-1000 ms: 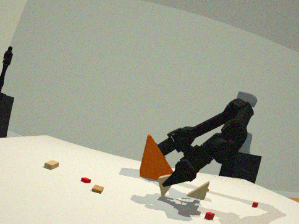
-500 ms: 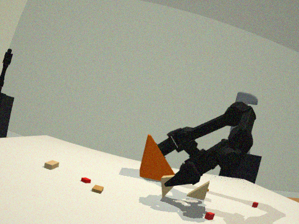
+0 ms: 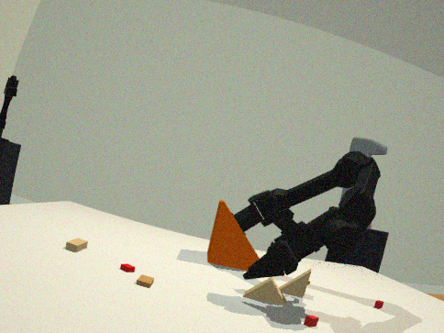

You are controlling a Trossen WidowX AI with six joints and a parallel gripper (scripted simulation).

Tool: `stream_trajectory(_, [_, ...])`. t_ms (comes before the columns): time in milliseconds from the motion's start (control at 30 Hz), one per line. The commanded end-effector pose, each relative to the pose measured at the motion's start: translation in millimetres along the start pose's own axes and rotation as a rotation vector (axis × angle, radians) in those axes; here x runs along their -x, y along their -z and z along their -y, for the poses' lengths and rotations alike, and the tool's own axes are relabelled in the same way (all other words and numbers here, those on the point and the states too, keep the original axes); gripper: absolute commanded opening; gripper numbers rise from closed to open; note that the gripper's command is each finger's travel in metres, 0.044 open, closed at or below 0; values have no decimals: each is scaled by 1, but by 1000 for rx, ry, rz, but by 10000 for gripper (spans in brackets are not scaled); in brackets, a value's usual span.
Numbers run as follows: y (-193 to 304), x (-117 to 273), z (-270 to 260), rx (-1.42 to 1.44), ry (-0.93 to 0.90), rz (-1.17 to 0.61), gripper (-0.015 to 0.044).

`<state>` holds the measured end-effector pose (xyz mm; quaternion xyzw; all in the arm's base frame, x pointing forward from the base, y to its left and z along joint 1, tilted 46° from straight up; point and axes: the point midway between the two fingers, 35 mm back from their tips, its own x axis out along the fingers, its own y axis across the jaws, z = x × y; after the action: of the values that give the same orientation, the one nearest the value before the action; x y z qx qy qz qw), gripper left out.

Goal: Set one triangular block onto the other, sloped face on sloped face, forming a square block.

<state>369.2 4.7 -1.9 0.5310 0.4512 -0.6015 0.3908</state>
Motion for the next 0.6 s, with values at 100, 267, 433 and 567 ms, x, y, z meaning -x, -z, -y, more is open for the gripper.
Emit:
stream_trajectory(100, [-26,25,-4,3,-2,0,440])
stream_trajectory(267, [-74,68,-1,-1,-1,5,440])
stream_trajectory(433, [-76,59,-1,-4,26,-55,440])
stream_trajectory(567, [-66,21,18,99,234,-455,440])
